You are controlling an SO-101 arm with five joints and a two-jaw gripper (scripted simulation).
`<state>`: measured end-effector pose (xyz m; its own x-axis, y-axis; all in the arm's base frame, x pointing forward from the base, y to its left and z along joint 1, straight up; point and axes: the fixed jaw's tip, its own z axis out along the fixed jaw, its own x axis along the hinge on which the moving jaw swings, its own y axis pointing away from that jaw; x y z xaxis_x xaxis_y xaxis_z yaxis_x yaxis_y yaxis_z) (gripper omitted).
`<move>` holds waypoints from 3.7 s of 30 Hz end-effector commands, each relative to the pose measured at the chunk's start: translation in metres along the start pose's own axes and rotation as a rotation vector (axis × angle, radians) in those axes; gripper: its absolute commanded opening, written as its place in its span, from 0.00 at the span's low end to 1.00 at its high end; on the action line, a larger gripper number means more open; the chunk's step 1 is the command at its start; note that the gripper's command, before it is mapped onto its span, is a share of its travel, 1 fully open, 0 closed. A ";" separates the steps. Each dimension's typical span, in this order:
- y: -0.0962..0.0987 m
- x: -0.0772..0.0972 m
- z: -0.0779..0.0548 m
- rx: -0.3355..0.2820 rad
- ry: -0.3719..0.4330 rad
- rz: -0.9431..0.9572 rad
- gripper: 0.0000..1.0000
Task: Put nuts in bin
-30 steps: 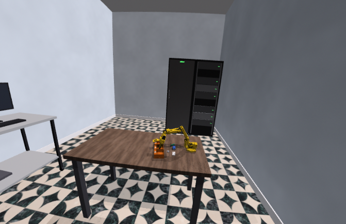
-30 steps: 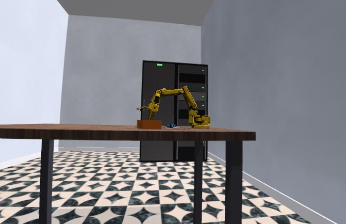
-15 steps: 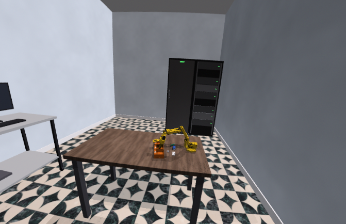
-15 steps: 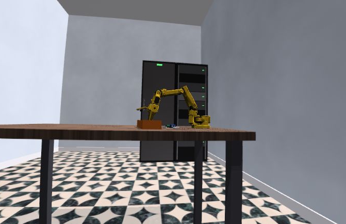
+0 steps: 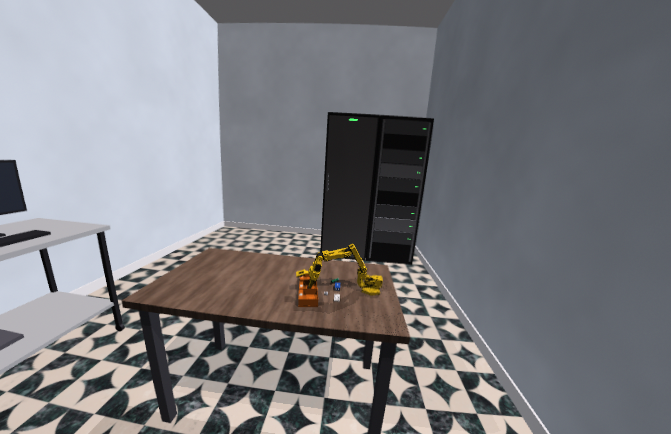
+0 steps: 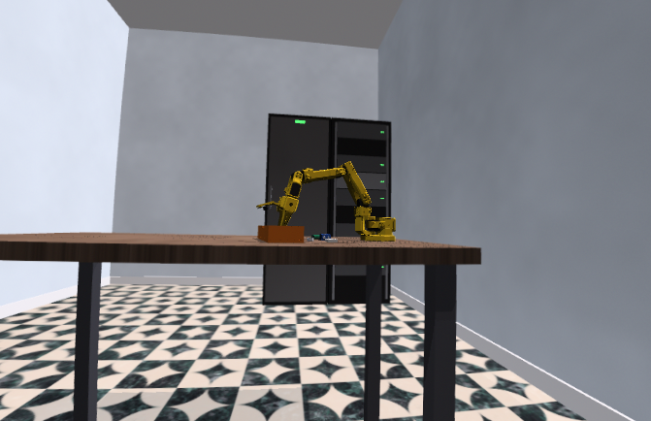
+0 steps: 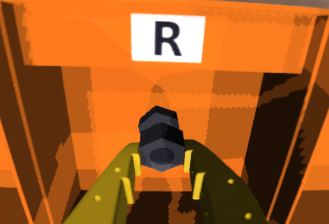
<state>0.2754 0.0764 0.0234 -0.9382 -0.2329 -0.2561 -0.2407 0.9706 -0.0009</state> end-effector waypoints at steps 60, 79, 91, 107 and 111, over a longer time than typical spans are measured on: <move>0.002 -0.009 -0.060 -0.003 -0.058 0.003 0.17; 0.002 -0.009 -0.060 -0.003 -0.058 0.003 0.17; -0.014 0.008 -0.081 0.014 -0.047 0.051 0.17; -0.046 0.090 -0.127 0.069 -0.009 0.222 0.17; -0.046 0.097 -0.128 0.073 -0.007 0.235 0.17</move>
<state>0.1691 0.0044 0.1136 -0.9760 -0.0050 -0.2177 -0.0037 1.0000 -0.0061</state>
